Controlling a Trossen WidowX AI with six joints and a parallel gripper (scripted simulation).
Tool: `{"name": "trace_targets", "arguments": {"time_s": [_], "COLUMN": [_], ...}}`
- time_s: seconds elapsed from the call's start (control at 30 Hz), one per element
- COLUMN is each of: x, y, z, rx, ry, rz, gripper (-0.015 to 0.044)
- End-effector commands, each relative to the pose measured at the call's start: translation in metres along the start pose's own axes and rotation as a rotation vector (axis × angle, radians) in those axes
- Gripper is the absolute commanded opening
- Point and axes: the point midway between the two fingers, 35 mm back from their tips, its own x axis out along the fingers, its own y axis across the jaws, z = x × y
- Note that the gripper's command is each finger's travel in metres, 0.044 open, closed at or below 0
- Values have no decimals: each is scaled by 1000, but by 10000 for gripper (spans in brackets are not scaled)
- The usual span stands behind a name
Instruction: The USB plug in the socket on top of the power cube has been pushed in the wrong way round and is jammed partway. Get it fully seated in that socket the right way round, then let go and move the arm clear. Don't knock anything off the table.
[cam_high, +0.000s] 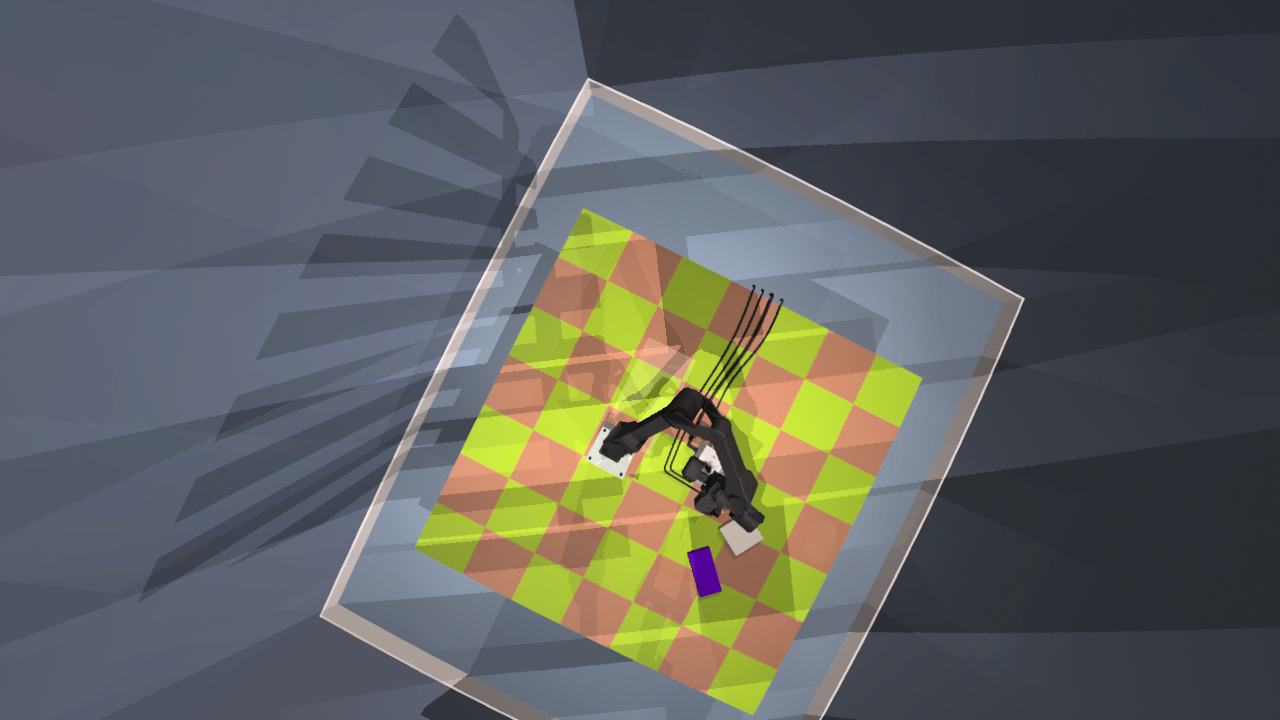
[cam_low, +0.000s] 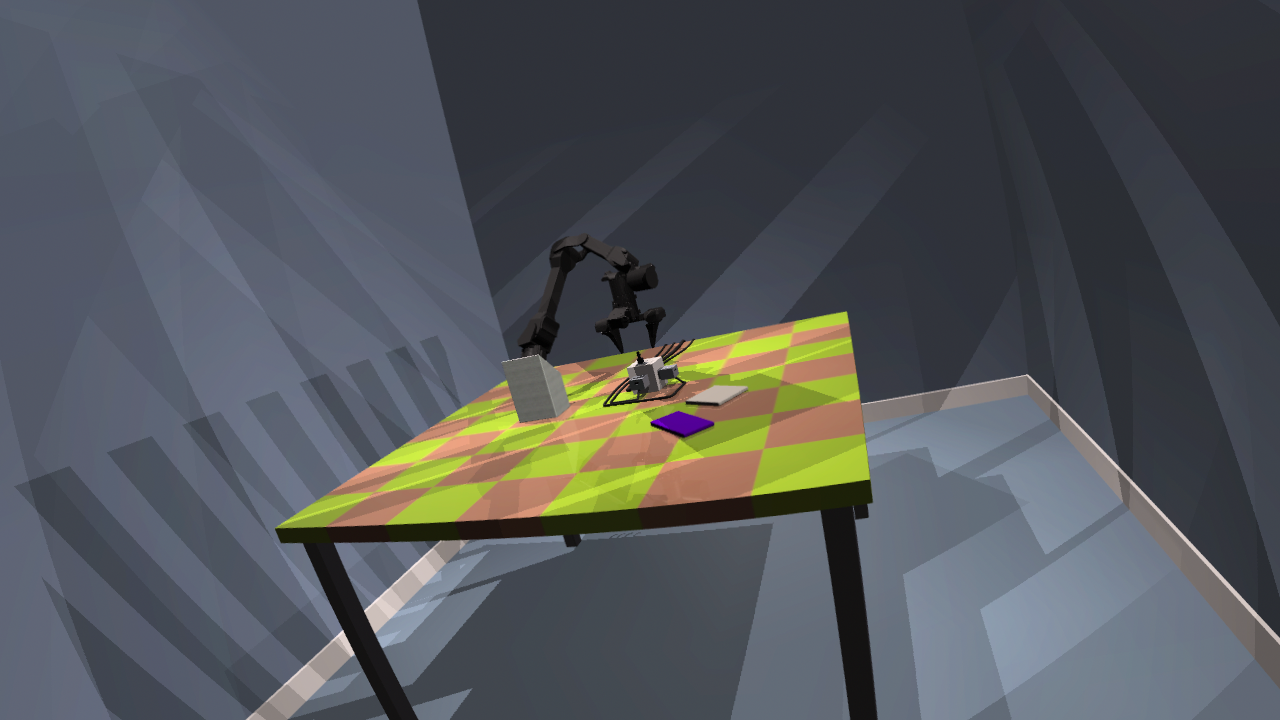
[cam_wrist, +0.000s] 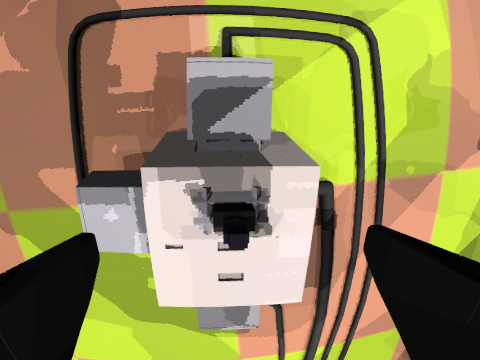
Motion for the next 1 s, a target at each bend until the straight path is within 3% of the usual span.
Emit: {"name": "trace_targets", "arguments": {"time_s": [0.0,0.27,0.8,0.97], "x": [5,10,8,8], "y": [-1,-1,0,0], "z": [0,0,0,0], "rx": [8,8,0,0], "ry": [4,5,1,1], "rz": [-3,-3,-1,-1], "gripper": [440,440,20,0]}}
